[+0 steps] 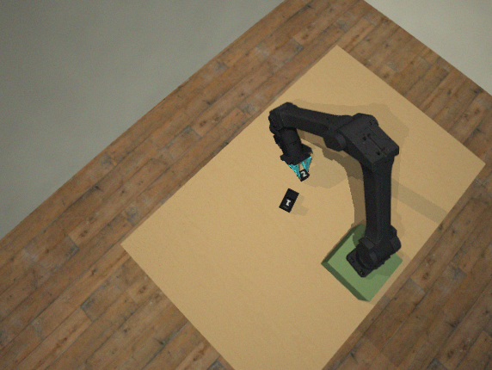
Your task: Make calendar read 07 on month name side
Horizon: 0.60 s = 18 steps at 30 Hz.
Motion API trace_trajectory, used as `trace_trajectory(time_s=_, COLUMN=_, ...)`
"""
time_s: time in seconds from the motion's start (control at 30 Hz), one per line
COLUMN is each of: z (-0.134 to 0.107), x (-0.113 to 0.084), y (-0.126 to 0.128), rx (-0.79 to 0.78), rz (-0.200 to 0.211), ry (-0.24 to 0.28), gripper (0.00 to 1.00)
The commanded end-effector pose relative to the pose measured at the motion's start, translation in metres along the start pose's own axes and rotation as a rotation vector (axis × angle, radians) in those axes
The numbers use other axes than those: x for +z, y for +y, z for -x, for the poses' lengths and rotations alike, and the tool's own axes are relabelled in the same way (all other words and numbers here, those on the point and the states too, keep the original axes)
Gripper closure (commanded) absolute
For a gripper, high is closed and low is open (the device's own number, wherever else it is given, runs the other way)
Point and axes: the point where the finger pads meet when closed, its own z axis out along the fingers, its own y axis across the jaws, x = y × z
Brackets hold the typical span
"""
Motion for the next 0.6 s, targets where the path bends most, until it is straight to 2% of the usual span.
trace_trajectory(time_s=0.0, z=0.0139, x=-0.0056, y=0.0025, rx=-0.015, rz=-0.005, ry=-0.025, gripper=0.73)
trace_trajectory(time_s=0.57, z=0.0197, x=-0.0030, y=0.0026, rx=-0.015, rz=-0.005, ry=-0.030, gripper=0.73)
